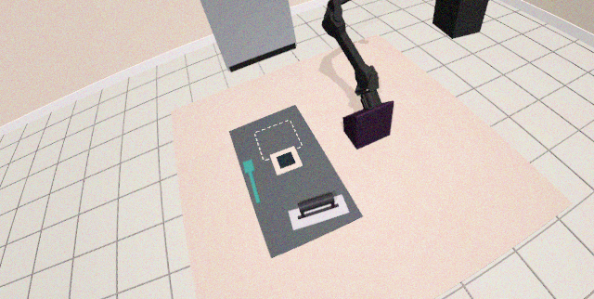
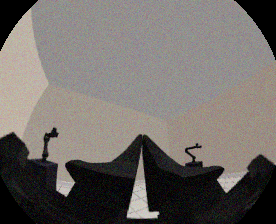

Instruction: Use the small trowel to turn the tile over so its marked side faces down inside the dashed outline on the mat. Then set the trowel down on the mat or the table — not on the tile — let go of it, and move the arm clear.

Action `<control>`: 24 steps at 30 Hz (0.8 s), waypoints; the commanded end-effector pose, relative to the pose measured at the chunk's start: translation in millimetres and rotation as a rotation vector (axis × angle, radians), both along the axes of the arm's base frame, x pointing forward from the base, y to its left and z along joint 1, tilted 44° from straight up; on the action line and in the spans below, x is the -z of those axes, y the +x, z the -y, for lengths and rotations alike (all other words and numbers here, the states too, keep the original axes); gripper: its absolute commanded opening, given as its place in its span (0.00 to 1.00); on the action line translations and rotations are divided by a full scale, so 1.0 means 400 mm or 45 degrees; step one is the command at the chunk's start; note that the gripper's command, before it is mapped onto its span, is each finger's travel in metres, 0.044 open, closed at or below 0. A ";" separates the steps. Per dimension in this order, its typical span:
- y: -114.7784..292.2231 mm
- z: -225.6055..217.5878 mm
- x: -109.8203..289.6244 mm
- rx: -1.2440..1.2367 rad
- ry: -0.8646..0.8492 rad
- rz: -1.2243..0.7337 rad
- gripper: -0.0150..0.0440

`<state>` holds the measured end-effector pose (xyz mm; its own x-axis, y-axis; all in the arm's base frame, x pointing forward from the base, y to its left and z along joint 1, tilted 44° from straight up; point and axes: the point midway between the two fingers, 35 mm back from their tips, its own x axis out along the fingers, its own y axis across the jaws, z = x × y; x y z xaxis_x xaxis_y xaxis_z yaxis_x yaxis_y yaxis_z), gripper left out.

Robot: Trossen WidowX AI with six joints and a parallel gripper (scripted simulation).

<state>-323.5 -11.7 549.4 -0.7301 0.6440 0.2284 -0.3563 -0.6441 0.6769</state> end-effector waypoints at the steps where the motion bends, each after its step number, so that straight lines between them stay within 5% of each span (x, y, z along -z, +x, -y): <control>1: 0.000 0.000 0.000 0.000 0.000 0.000 0.34; 3: 0.000 0.000 0.000 0.000 0.000 0.000 0.42; 24: 0.000 0.000 0.000 0.000 0.000 0.000 0.42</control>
<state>-323.5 -11.7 549.4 -0.7301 0.6441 0.2284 -0.3565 -0.6440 0.6769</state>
